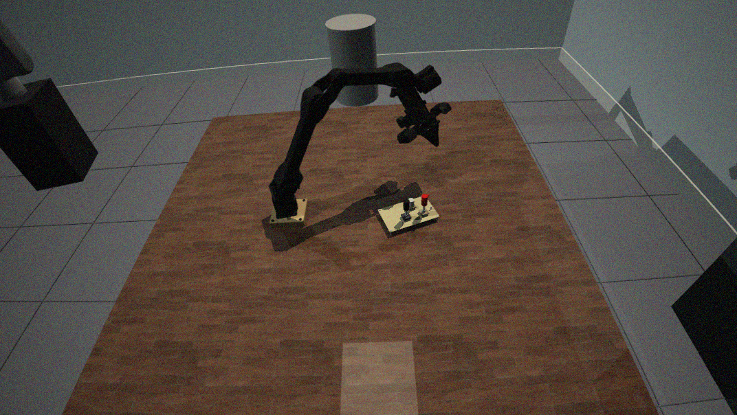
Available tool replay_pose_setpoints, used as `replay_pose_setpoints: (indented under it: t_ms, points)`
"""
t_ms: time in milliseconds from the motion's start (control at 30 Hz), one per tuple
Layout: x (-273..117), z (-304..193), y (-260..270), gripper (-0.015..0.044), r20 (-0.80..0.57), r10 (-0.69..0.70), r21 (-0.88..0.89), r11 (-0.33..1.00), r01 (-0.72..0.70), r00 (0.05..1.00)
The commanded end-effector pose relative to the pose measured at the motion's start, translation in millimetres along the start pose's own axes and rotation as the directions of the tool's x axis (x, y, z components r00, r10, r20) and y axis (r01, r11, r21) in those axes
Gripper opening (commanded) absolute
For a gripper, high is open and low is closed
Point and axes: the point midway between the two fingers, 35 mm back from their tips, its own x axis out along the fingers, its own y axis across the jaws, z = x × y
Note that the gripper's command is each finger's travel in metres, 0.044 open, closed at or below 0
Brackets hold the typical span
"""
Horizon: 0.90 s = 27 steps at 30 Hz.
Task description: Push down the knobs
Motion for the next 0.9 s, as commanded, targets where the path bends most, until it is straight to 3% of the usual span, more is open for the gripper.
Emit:
replay_pose_setpoints:
  t_ms: [0,433,867]
  points:
    - [8.8,-17.7,22.7,0.0000,0.052,0.058,0.098,0.993,-0.063,0.997]
    - [23.5,-63.6,91.2,0.0000,0.219,0.190,0.385,0.884,-0.264,0.957]
    - [20.6,-94.3,158.9,0.0000,0.408,0.246,0.616,0.637,-0.464,0.879]
